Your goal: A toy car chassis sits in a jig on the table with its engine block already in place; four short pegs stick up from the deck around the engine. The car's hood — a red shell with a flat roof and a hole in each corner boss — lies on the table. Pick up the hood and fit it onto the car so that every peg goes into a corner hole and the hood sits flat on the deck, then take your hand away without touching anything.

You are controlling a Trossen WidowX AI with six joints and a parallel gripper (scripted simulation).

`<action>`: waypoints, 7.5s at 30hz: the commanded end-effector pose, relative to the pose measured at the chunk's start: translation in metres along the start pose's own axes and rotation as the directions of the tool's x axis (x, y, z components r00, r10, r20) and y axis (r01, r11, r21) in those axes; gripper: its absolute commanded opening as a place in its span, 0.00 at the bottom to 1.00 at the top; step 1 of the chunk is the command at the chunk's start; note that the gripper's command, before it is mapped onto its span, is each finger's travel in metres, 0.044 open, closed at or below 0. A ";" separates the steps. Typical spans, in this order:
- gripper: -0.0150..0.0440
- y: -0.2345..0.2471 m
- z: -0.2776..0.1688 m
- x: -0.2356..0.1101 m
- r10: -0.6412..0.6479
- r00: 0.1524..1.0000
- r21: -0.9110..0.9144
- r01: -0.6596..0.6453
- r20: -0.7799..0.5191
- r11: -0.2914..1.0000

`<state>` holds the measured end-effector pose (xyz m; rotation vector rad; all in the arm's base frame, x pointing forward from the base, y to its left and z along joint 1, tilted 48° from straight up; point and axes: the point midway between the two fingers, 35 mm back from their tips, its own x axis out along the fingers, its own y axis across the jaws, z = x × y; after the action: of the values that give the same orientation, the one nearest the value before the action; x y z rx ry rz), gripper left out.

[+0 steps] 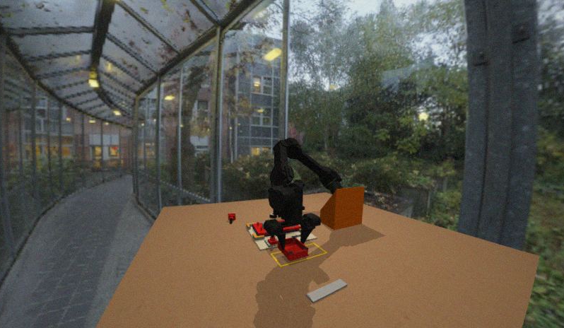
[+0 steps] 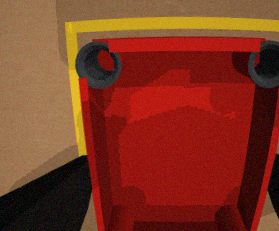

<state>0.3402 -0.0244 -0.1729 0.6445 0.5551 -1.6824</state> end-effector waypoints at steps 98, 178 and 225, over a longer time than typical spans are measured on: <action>1.00 -0.021 0.002 -0.028 -0.115 0.946 -0.828 -0.202 -0.303 0.522; 1.00 -0.015 0.024 0.002 -0.004 0.580 -0.001 -0.007 -0.815 -1.000; 1.00 -0.014 0.026 0.036 0.004 0.581 -0.007 -0.002 -0.814 -1.000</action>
<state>0.3181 -0.0635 -0.1759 -0.9671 1.2058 1.1163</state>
